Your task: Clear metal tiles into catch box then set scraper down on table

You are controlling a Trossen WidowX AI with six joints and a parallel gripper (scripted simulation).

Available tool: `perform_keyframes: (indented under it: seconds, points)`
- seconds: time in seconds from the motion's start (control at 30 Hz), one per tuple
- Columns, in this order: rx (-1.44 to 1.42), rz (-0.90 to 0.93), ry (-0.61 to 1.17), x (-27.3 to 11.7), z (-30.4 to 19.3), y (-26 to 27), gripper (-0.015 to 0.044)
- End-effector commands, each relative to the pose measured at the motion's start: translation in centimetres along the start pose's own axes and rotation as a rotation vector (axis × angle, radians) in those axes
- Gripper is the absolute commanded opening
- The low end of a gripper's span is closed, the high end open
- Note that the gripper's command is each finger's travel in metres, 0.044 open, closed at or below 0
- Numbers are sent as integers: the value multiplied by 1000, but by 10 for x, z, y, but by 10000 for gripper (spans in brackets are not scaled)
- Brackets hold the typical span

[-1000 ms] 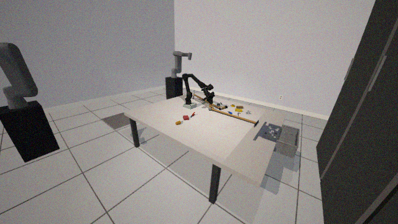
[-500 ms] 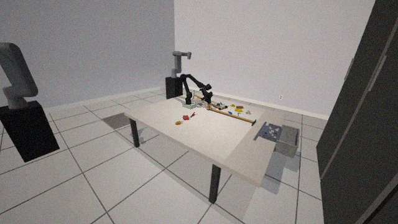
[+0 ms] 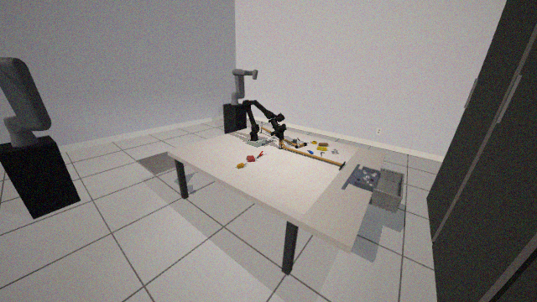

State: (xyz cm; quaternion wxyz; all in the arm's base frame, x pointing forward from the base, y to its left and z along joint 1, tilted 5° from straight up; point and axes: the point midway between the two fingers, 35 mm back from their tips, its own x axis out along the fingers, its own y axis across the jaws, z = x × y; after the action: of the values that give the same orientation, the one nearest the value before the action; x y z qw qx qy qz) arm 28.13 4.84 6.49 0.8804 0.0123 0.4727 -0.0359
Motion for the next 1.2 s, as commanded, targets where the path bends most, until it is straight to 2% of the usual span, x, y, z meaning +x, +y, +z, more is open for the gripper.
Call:
perform_keyframes:
  seconds: [0.0, 1.17]
  points:
    - [4, -4, 2, 0, 1, -6, 0]
    - [0, -2, 15, 2, 1, -54, 0]
